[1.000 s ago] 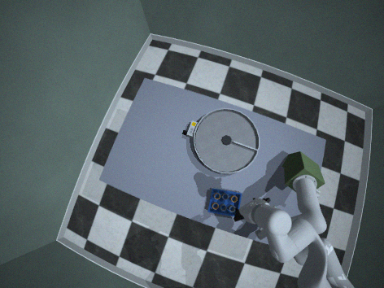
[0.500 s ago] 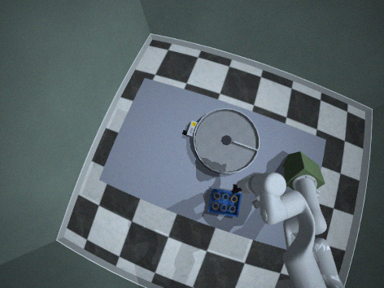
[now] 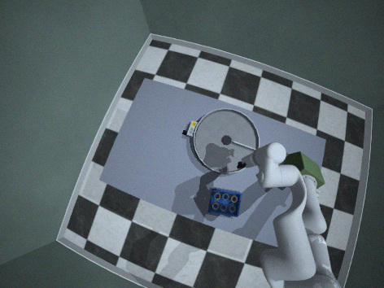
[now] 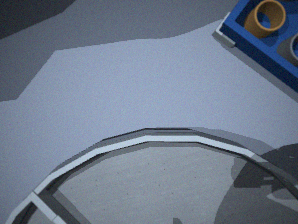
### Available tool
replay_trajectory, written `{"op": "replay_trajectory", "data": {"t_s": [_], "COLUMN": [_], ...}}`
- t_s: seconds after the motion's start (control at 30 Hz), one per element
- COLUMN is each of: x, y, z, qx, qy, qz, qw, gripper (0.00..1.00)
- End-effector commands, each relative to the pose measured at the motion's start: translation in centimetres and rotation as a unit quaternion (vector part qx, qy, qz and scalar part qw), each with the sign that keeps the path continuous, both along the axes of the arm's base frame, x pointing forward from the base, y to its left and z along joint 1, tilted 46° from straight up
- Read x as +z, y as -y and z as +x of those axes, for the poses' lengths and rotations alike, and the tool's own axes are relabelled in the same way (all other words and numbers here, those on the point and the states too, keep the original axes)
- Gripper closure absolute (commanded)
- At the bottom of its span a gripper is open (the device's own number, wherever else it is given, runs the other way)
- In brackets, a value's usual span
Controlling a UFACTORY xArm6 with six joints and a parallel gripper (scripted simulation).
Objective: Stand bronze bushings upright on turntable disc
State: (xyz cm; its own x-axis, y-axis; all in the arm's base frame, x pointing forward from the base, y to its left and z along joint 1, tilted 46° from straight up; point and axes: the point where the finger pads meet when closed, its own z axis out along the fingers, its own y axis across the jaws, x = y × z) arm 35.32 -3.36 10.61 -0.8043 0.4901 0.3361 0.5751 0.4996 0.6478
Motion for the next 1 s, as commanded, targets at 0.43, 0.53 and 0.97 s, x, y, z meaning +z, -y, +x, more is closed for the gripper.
{"op": "replay_trajectory", "data": {"t_s": [0.43, 0.53, 0.97], "x": [-9.0, -9.0, -9.0], "y": [2.7, 2.7, 2.7], "z": [-0.3, -0.3, -0.3], "qx": [0.006, 0.006, 0.006], "qy": [-0.011, -0.011, -0.011], "qz": [-0.008, -0.008, -0.008], "qw": [1.000, 1.000, 1.000], "gripper": [0.00, 0.00, 0.87]}}
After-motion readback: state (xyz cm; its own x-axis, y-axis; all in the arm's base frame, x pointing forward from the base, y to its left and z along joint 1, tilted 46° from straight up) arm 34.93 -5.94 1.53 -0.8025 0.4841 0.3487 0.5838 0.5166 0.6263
